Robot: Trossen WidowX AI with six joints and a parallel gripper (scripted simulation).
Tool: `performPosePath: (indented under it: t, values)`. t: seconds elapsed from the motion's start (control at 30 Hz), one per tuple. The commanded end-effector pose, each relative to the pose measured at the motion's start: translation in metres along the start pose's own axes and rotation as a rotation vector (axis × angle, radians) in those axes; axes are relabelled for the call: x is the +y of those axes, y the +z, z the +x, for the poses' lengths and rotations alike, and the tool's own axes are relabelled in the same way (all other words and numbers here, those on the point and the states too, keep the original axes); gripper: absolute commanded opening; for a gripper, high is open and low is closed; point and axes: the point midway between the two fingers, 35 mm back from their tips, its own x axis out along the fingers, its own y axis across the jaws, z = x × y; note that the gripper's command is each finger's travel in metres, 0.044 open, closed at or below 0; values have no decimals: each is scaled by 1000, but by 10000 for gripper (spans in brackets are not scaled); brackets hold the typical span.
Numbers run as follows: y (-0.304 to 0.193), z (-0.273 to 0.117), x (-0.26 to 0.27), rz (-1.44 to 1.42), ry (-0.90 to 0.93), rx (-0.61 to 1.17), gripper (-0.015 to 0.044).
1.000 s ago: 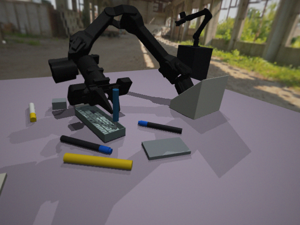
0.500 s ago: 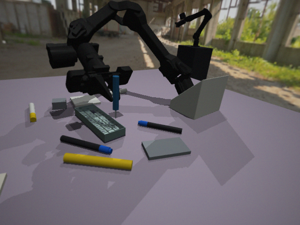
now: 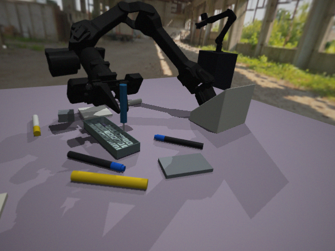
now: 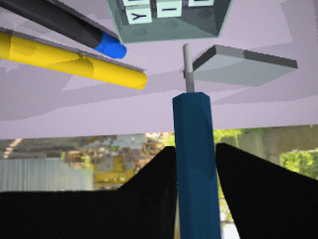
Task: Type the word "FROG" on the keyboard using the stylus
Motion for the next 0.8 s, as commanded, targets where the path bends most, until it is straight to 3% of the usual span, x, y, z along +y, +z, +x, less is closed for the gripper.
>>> performPosePath:
  t: [0.0, 0.57, 0.67, 0.77]
  values:
    - [1, -6, 10, -6, 5, 0, 0]
    - [22, -6, 26, -3, 6, 0, 0]
    - [24, -6, 26, -3, 6, 0, 79]
    - [24, -5, 26, -3, 6, 0, 81]
